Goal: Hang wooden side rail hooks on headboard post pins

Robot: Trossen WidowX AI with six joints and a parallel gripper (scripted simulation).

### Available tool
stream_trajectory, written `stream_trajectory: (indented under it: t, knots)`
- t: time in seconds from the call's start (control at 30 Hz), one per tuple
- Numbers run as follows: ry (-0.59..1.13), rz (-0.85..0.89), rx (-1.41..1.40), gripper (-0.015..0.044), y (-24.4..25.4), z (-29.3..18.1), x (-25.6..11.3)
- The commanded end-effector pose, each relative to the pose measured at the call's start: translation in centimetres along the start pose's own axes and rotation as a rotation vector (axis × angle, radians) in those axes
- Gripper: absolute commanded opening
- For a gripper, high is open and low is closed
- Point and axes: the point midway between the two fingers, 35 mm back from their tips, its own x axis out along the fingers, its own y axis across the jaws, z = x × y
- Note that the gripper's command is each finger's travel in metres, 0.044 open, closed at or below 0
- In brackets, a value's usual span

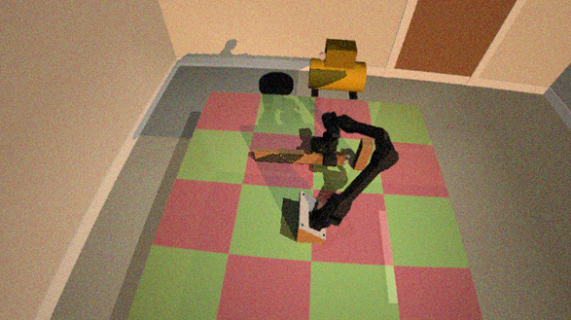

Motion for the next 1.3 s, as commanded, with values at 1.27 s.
stream_trajectory:
  t: [1.27]
  knots:
    - [-0.004,-0.017,0.01,0.0,-0.96,-0.49,-0.35]
